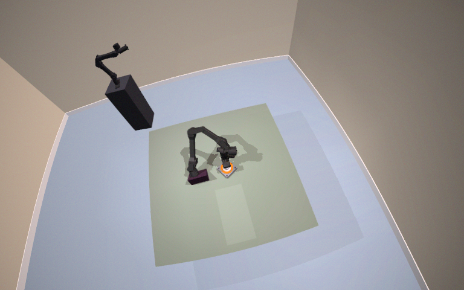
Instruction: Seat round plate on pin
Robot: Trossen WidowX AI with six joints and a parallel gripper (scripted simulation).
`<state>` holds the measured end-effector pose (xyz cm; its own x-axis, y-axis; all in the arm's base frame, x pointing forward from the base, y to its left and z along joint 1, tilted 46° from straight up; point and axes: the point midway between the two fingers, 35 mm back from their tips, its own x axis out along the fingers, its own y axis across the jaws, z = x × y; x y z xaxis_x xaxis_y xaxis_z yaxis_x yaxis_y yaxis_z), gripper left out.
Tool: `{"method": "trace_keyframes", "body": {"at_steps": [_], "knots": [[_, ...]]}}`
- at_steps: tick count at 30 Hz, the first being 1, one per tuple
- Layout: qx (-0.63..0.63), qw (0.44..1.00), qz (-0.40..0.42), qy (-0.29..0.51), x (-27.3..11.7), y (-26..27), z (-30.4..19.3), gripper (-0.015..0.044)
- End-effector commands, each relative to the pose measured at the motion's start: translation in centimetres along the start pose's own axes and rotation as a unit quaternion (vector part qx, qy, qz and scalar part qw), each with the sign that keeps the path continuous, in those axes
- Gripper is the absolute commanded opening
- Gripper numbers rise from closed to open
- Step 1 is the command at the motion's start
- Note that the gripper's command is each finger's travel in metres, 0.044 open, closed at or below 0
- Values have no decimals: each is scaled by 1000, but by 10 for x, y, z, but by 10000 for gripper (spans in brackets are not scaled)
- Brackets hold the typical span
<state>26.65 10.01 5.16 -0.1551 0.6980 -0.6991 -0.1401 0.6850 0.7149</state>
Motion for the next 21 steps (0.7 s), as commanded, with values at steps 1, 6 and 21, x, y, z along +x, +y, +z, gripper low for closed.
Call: {"method": "trace_keyframes", "body": {"at_steps": [1, 6, 21], "knots": [[3, 1000, 2, -1, -1, 0, 6, 0], [3, 1000, 2, -1, -1, -2, 13, 0], [2, 1000, 1, -1, -2, -8, 26, 0]]}}
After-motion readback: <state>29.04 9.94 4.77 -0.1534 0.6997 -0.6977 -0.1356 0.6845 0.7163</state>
